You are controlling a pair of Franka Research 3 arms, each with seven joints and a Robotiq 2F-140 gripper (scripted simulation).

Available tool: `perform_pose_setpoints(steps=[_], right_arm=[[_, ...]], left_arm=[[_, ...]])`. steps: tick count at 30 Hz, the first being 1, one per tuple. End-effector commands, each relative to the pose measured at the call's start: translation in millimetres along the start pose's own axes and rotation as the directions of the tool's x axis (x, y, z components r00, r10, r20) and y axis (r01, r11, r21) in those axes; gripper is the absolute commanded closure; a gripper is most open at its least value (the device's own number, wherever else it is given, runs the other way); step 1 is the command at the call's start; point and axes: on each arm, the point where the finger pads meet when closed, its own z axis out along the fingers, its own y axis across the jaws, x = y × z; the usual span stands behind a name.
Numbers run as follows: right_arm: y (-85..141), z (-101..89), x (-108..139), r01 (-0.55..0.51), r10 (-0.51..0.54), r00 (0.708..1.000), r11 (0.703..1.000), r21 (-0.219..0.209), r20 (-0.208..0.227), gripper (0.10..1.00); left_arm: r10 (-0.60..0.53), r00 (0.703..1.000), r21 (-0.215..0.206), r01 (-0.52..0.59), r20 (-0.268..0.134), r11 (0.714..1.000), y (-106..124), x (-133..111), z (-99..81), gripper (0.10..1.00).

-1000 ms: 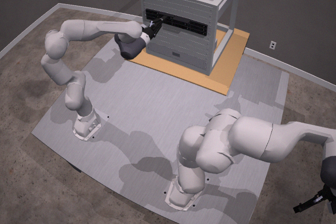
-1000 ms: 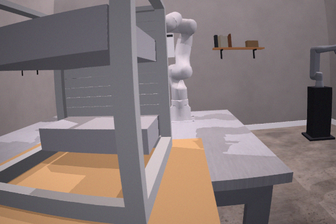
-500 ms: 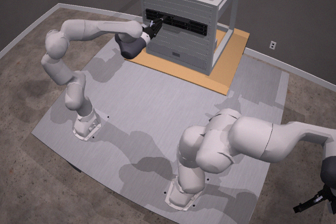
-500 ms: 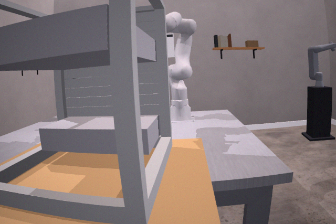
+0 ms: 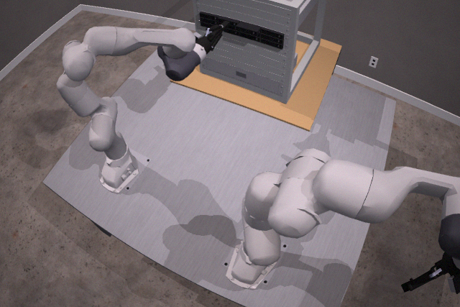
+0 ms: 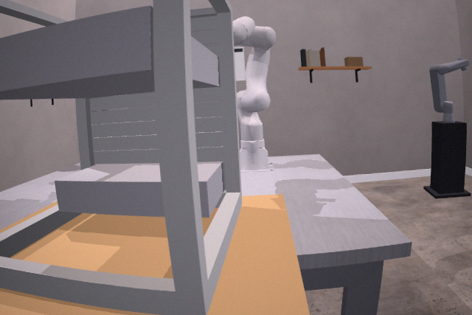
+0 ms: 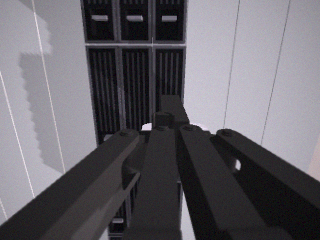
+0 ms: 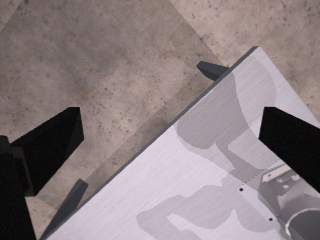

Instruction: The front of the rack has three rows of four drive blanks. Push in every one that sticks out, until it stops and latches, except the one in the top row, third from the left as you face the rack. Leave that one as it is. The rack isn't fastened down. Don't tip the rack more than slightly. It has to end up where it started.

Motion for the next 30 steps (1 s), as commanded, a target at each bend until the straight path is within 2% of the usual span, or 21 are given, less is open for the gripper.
perform_pose_setpoints(steps=[1,30], right_arm=[[1.9,-0.4,0.5,-0.005,0.005,1.000,1.000,-0.002,0.000,0.098],[1.9,-0.4,0.5,-0.005,0.005,1.000,1.000,-0.002,0.000,0.098]], left_arm=[[-0.004,1.000,0.000,0.004,0.003,1.000,0.1,-1.2,1.9,0.999],[-0.004,1.000,0.000,0.004,0.003,1.000,0.1,-1.2,5.4,0.999]])
